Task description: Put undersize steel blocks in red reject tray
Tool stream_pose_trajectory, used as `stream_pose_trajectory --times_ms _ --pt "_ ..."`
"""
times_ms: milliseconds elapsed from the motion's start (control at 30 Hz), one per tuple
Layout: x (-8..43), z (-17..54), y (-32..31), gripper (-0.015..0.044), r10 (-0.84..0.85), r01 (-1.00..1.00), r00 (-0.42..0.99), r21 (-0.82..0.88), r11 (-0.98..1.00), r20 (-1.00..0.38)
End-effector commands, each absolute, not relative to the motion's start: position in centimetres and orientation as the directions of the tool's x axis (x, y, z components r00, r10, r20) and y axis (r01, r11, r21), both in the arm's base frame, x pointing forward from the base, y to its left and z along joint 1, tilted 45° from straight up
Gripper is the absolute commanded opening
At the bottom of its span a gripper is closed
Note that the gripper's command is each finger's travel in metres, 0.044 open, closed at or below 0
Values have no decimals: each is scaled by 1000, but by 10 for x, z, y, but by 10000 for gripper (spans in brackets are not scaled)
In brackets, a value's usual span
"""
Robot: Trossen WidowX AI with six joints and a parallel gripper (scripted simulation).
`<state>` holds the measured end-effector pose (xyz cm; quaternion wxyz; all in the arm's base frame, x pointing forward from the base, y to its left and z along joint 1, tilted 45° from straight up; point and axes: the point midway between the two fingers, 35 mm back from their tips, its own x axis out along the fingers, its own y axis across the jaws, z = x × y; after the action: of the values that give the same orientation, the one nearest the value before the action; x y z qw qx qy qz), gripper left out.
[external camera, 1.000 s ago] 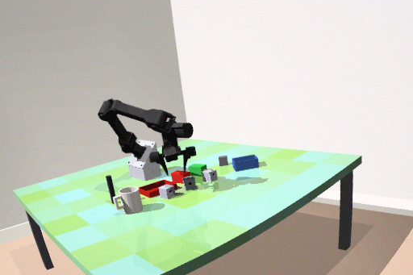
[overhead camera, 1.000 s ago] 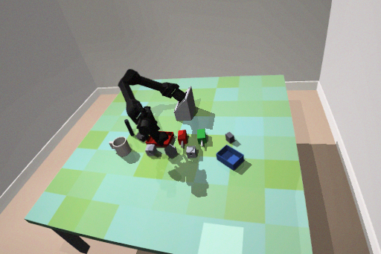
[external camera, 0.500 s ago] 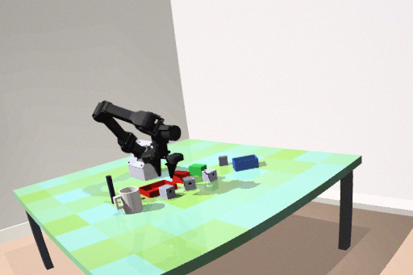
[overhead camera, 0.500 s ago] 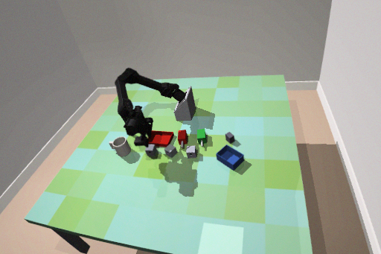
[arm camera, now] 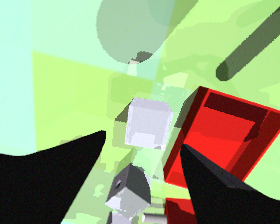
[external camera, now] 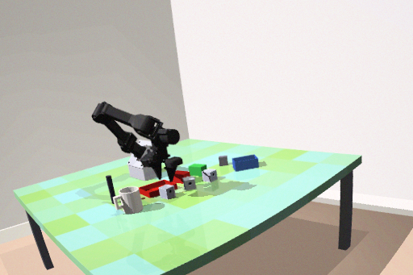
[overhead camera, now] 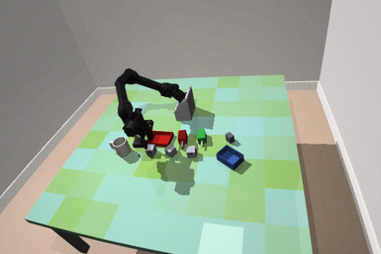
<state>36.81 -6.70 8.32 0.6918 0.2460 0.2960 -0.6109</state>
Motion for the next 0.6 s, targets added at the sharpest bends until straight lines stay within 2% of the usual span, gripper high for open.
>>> stream_pose_trajectory --times_ms 0,567 --pt "368 76 -73 325 -703 991 74 -29 133 -707" --pt "370 56 -93 325 -704 991 74 -29 133 -706"
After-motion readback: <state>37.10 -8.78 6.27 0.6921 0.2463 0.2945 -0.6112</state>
